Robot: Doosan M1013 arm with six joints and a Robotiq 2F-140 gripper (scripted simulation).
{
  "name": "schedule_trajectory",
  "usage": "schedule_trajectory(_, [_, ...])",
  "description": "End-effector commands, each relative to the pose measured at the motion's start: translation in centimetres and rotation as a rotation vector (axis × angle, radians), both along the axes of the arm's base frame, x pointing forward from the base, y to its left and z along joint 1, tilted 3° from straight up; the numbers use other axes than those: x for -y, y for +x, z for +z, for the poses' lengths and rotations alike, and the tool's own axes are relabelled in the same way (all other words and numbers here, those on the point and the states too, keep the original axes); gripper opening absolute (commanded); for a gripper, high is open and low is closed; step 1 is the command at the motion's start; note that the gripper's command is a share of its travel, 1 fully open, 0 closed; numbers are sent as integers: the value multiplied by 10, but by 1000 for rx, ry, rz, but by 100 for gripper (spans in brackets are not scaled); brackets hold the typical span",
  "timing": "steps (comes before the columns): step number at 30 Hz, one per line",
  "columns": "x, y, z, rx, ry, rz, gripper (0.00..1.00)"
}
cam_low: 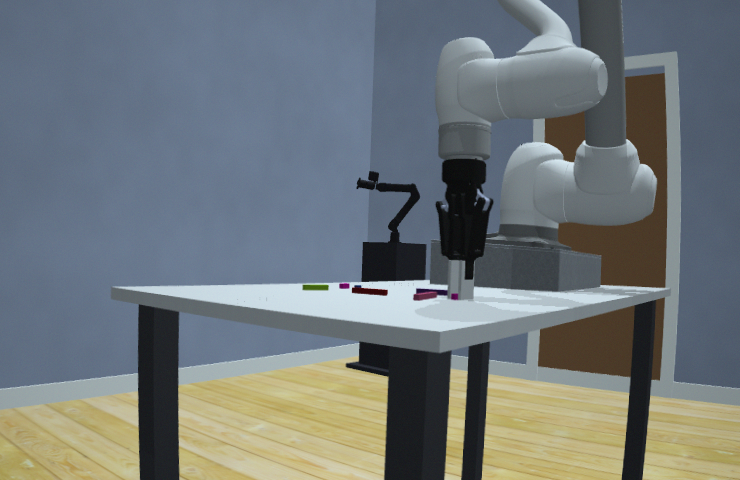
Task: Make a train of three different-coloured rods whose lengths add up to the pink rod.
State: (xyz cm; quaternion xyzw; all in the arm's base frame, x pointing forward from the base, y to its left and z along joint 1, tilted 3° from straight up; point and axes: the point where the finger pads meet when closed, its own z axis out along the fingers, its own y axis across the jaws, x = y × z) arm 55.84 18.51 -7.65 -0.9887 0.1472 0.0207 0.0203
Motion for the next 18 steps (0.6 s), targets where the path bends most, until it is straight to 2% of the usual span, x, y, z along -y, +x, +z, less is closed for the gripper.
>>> schedule_trajectory(1, [0,0,0,0,0,0,15])
schedule_trajectory(5, [0,0,0,0,0,0,15])
schedule_trajectory(6, [0,0,0,0,0,0,3])
schedule_trajectory(18, [0,0,0,0,0,0,3])
